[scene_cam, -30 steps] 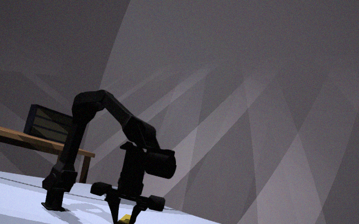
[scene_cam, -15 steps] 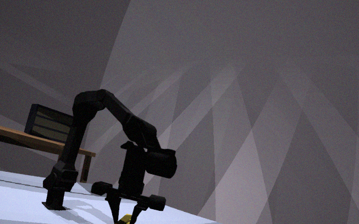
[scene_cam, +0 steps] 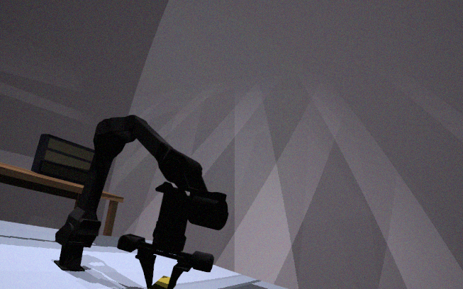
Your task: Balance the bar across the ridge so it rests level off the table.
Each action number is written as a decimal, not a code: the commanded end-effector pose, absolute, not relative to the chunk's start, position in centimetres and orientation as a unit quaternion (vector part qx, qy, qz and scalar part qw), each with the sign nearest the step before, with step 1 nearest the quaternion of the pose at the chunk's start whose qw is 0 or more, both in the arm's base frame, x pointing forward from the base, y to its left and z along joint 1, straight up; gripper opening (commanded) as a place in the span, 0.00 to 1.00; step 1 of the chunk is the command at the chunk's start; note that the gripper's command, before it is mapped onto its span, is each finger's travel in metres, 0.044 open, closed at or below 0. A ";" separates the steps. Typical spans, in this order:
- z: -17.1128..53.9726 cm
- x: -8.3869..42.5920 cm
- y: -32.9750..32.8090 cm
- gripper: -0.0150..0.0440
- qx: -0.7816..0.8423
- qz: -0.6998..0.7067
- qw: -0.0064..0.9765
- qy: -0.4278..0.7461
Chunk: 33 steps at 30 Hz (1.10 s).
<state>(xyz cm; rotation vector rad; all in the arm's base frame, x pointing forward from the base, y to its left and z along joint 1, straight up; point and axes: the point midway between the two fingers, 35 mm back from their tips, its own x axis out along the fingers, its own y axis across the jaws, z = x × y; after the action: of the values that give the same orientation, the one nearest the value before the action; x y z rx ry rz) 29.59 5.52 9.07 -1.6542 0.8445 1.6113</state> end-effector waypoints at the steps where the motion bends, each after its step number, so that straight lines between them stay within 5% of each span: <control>1: 9.1 29.6 5.5 0.55 -0.634 0.618 0.335 0.324; 16: 9.1 29.6 5.5 0.57 -0.634 0.618 0.335 0.324; 26: 9.1 29.6 5.5 1.00 -0.634 0.618 0.335 0.324; 33: 13.4 30.0 5.6 1.00 -0.634 0.617 0.335 0.324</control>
<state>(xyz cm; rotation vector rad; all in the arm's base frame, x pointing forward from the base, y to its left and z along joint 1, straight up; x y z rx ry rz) 29.47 5.50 10.45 -1.6441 0.8572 1.6291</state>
